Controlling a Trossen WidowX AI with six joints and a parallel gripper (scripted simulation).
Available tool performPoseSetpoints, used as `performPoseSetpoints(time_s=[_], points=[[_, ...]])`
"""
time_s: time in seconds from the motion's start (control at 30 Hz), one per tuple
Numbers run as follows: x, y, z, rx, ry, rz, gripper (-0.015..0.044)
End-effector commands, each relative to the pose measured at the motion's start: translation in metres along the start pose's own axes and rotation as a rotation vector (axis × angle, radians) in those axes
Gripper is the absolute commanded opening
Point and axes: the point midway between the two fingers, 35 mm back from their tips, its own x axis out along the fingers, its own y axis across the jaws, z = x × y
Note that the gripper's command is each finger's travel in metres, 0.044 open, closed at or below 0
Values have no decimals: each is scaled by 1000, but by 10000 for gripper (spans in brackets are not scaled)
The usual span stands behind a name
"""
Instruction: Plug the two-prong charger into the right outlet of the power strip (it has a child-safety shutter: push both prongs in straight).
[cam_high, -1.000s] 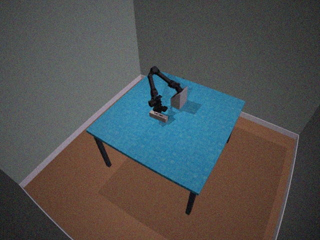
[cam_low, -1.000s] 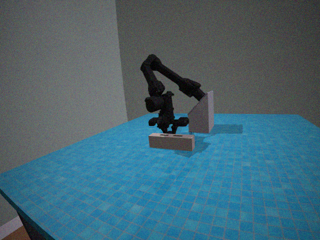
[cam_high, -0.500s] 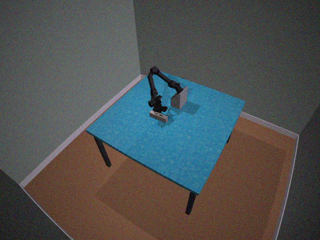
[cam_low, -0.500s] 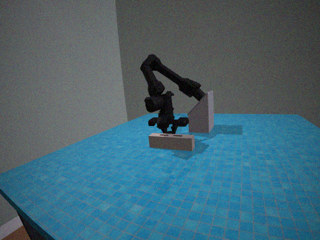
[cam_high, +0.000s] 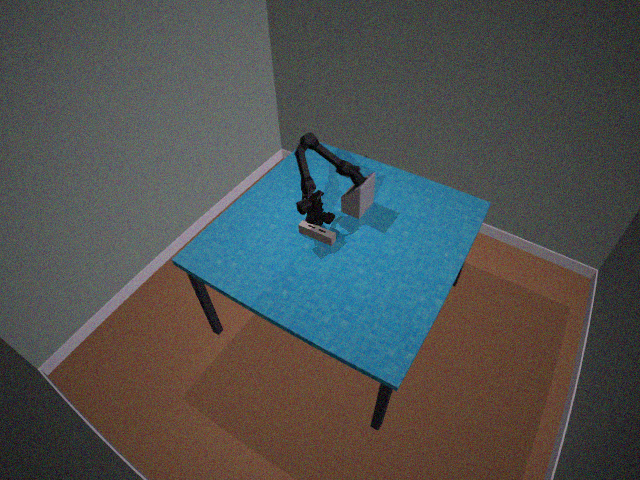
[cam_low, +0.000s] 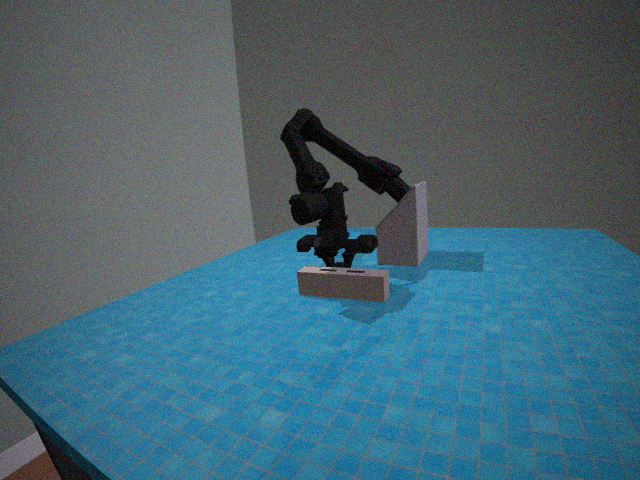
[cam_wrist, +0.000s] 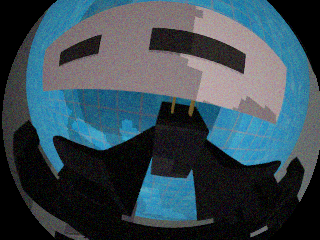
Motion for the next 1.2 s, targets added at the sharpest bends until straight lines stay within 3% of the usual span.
performPoseSetpoints(time_s=[0.0, 1.17], points=[[0, -1, 1, 3, 2, -5, 0], [-1, -1, 10, 3, 1, -5, 0]])
